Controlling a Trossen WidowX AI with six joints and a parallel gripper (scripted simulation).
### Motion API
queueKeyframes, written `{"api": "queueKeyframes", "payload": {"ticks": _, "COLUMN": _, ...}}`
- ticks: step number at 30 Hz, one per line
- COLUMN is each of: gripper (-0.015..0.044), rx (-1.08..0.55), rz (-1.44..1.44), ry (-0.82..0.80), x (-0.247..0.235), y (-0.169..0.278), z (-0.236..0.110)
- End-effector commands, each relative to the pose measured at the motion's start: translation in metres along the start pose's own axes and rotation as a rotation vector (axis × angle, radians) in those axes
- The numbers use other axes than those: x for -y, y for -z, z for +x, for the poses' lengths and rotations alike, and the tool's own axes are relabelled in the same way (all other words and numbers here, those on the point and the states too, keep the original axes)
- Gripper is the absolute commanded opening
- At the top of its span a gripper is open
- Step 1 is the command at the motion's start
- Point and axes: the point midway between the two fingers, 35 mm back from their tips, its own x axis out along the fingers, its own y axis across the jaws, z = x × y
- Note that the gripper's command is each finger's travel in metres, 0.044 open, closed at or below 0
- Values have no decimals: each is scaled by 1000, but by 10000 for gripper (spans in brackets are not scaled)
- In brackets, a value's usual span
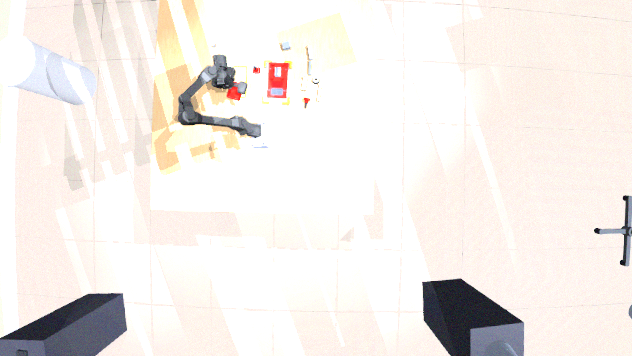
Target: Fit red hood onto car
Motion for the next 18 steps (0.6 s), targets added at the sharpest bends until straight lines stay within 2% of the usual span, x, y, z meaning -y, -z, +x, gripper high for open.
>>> {"api": "queueKeyframes", "payload": {"ticks": 1, "gripper": 440, "rx": -5, "rz": 5, "ry": -1, "x": 0, "y": 1, "z": 3}}
{"api": "queueKeyframes", "payload": {"ticks": 18, "gripper": 440, "rx": -5, "rz": 5, "ry": -1, "x": 0, "y": 1, "z": 12}}
